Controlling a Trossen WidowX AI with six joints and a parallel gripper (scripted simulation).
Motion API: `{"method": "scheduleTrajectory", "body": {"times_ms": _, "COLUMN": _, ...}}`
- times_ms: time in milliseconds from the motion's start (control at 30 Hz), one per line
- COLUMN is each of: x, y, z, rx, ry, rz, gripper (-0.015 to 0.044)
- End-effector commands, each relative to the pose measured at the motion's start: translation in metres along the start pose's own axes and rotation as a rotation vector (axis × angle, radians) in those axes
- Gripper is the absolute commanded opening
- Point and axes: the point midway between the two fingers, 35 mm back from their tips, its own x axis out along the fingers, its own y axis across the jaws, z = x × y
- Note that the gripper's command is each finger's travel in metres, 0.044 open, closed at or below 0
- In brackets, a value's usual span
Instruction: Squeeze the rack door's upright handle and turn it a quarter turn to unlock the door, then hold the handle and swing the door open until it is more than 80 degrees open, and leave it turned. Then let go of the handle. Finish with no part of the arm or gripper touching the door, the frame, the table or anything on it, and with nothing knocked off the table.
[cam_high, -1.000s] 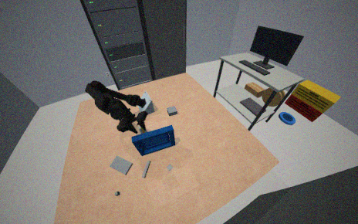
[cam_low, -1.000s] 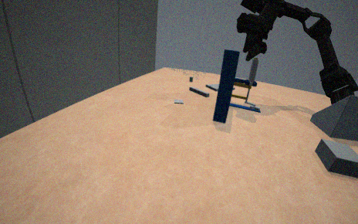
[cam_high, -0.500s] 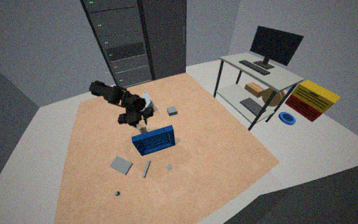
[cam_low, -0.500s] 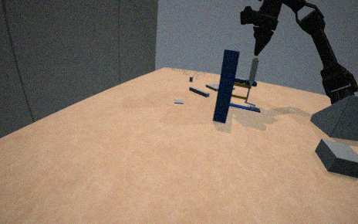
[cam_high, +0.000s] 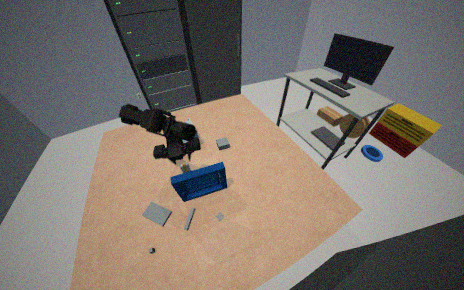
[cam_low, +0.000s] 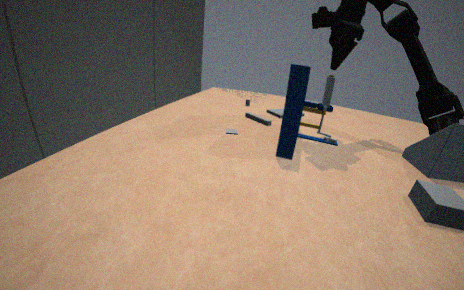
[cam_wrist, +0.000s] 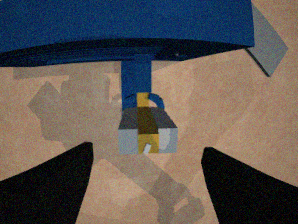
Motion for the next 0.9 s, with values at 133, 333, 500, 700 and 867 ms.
{"method": "scheduleTrajectory", "body": {"times_ms": 133, "x": 0.014, "y": 0.0, "z": 0.0, "rx": -0.02, "ry": 0.027, "rz": -0.003, "gripper": 0.0291}}
{"method": "scheduleTrajectory", "body": {"times_ms": 333, "x": 0.024, "y": 0.0, "z": 0.0, "rx": -0.03, "ry": 0.047, "rz": -0.001, "gripper": 0.0291}}
{"method": "scheduleTrajectory", "body": {"times_ms": 500, "x": 0.032, "y": 0.0, "z": -0.001, "rx": -0.038, "ry": 0.063, "rz": 0.001, "gripper": 0.0291}}
{"method": "scheduleTrajectory", "body": {"times_ms": 700, "x": 0.042, "y": 0.0, "z": -0.001, "rx": -0.048, "ry": 0.082, "rz": 0.005, "gripper": 0.0291}}
{"method": "scheduleTrajectory", "body": {"times_ms": 867, "x": 0.05, "y": -0.001, "z": -0.002, "rx": -0.056, "ry": 0.097, "rz": 0.008, "gripper": 0.0291}}
